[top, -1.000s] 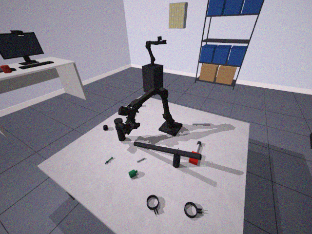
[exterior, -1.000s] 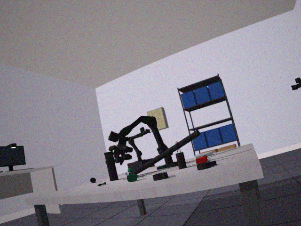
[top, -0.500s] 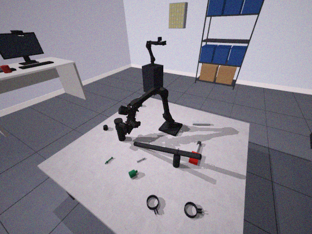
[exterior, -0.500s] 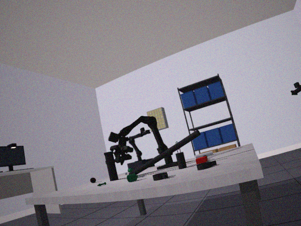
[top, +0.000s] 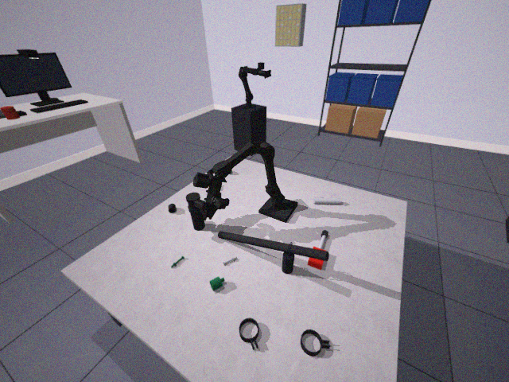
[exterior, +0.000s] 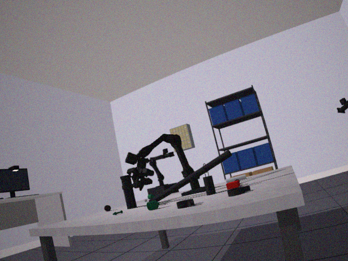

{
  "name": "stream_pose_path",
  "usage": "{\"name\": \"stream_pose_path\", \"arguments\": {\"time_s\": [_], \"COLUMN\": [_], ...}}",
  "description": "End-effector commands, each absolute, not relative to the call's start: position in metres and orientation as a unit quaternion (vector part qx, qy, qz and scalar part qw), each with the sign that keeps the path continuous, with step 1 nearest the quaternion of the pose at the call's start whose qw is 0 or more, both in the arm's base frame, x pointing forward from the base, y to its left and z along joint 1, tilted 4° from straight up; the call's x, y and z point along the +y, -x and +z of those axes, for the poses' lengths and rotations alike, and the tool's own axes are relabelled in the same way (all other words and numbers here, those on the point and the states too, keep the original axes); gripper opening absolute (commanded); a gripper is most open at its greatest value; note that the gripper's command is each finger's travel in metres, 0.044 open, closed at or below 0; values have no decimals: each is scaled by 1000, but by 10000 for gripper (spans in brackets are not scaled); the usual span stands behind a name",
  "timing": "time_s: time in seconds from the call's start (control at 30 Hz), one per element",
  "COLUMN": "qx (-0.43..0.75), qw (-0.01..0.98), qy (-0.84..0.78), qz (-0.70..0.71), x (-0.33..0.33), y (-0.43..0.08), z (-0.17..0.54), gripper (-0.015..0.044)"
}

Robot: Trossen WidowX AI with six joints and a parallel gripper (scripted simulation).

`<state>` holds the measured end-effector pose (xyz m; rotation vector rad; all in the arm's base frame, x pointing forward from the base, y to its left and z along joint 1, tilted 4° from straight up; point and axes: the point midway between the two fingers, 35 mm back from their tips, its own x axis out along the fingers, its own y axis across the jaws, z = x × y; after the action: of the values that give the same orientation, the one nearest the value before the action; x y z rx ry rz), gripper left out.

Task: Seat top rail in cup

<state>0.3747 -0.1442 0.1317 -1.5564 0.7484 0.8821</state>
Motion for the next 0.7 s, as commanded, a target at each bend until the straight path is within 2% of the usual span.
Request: {"name": "stream_pose_path", "arguments": {"time_s": [0.0,0.23,0.67], "qx": [318,318,318], "qw": [566,566,565], "qy": [662,662,662], "qz": [375,375,376], "x": [-144,-144,-136], "y": [-375,-375,-374], "z": [132,132,139], "gripper": [0,0,341]}}
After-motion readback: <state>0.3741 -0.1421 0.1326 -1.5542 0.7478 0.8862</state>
